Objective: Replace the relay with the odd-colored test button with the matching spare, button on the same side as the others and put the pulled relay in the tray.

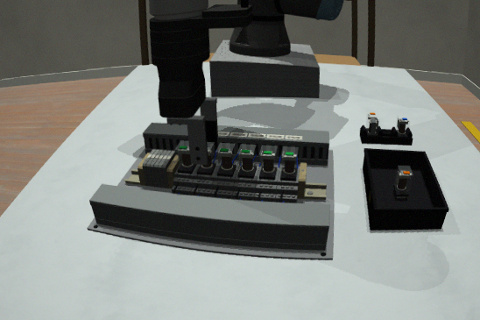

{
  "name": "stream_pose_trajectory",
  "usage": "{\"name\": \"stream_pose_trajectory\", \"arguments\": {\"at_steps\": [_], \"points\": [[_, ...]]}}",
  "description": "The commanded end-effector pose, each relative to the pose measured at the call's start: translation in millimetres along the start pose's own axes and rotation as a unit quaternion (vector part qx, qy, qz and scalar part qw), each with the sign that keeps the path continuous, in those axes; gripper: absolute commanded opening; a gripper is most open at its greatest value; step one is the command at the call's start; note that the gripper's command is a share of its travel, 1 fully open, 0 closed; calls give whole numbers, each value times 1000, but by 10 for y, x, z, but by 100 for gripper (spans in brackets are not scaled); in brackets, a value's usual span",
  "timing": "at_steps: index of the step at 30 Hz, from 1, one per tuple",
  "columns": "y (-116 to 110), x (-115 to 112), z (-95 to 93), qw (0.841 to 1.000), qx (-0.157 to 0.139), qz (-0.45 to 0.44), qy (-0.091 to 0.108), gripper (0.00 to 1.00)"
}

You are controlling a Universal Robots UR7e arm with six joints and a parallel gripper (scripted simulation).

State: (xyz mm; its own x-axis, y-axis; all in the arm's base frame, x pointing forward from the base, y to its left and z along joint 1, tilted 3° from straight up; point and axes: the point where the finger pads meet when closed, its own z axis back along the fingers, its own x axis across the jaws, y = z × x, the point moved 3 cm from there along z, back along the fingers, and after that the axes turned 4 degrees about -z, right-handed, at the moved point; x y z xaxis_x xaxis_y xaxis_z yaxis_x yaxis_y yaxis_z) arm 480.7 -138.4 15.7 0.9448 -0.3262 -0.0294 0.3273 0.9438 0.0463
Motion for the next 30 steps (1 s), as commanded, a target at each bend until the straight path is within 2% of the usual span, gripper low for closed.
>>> {"name": "stream_pose_trajectory", "arguments": {"at_steps": [1, 30], "points": [[-1, 5, 36, 1000, 0, 0, -1, 100], [-1, 5, 77, 1000, 0, 0, -1, 100]]}}
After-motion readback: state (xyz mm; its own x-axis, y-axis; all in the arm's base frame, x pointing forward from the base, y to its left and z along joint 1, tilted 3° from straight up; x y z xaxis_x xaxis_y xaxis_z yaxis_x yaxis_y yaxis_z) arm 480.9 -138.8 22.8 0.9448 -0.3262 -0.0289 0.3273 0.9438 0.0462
